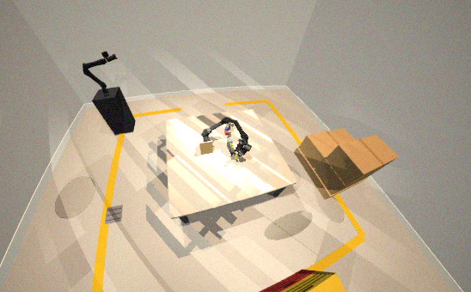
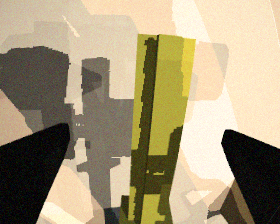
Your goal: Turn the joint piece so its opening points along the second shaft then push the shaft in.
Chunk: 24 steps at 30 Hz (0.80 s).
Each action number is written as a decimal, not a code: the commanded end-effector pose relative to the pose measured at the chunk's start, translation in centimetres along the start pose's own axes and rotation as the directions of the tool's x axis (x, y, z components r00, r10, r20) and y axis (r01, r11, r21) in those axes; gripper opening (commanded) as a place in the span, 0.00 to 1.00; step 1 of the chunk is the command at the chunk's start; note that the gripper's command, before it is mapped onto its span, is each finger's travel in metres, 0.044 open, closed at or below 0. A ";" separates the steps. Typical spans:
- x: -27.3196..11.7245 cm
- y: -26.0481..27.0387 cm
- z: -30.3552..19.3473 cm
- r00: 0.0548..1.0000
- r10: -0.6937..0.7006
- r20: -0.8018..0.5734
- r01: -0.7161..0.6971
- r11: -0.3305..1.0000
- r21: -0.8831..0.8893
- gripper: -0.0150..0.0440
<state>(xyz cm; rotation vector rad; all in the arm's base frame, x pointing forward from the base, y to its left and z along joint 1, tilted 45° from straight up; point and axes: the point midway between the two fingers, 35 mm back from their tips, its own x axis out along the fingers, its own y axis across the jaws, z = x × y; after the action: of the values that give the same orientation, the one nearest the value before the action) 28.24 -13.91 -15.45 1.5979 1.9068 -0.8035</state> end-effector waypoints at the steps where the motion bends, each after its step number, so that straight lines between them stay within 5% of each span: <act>1: 1.2 -0.3 -0.1 1.000 -0.011 -0.012 0.011 1.000 0.009 1.00; 12: 2.5 -0.3 -0.1 1.000 -0.011 -0.013 0.012 1.000 0.009 1.00; 24: 2.5 -0.3 -0.1 1.000 -0.011 -0.013 0.012 1.000 0.009 0.47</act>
<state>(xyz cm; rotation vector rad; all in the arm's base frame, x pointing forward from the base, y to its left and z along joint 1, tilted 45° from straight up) 27.64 -12.39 -16.98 1.5940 1.9212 -0.8078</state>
